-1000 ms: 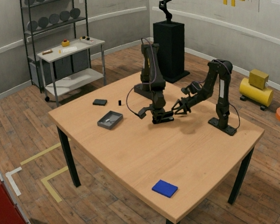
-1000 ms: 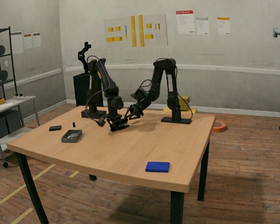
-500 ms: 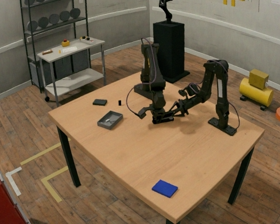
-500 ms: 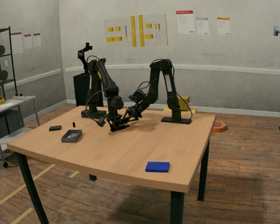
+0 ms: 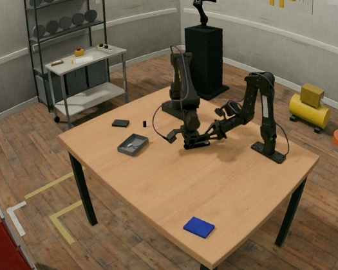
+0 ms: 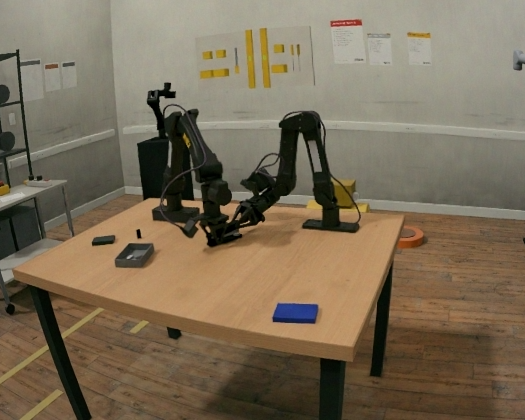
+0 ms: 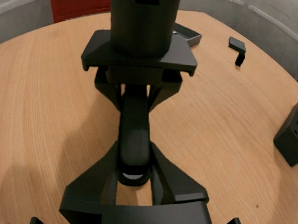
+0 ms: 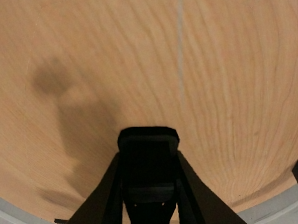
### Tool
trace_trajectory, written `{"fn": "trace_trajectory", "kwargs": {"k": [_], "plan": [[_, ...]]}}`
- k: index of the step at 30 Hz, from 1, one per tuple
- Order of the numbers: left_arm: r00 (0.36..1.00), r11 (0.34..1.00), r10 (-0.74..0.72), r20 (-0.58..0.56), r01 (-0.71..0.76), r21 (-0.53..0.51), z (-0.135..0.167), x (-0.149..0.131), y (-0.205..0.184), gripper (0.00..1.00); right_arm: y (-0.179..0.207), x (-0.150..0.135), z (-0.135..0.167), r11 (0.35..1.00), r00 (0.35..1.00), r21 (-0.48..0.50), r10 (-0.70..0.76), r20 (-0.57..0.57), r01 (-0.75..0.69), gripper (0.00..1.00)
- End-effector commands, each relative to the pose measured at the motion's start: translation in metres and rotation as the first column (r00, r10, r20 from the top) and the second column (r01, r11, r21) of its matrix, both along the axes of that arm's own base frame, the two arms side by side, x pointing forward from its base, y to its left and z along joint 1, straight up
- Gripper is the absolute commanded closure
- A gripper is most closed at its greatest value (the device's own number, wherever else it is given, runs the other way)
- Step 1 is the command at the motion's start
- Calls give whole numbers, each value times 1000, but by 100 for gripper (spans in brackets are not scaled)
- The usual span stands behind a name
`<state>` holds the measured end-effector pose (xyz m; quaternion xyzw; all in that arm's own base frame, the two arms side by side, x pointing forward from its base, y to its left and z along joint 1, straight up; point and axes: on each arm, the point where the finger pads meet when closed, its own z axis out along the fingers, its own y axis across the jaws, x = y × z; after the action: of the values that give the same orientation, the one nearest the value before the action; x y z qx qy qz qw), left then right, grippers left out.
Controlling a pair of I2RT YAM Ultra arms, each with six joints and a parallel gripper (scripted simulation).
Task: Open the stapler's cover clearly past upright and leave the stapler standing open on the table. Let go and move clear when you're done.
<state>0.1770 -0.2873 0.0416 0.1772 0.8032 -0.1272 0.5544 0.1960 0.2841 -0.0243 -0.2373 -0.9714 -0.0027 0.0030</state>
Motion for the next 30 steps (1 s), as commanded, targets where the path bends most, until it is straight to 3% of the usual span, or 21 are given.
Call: {"fn": "trace_trajectory", "kwargs": {"k": [1, 8, 9, 10, 11, 23, 30], "plan": [[1000, 1000, 4, 5, -4, -2, 1, 1, 0, 71, 0, 2, 2, 1000, 1000, 0, -2, 10, 2, 67], [1000, 1000, 4, 5, -4, -2, 1, 1, 0, 80, 0, 2, 2, 1000, 1000, 0, -2, 10, 2, 67], [1000, 1000, 4, 5, -4, -2, 1, 1, 0, 91, 0, 2, 2, 1000, 1000, 0, -2, 10, 2, 67], [1000, 1000, 4, 5, -4, -2, 1, 1, 0, 80, 0, 2, 2, 1000, 1000, 0, -2, 10, 2, 67], [1000, 1000, -1, -2, 1, 4, 1, 0, -2, 79, 0, 2, 2, 1000, 1000, 0, -2, 10, 2, 67], [993, 999, 5, -118, -1, 35, 18, 4, -5, 79, 0, 2, 2, 1000, 1000, 0, -2, 10, 2, 67], [993, 999, 4, -121, 0, 37, 19, 3, -5, 79, 0, 2, 2, 1000, 1000, 0, -2, 10, 2, 67]]}}
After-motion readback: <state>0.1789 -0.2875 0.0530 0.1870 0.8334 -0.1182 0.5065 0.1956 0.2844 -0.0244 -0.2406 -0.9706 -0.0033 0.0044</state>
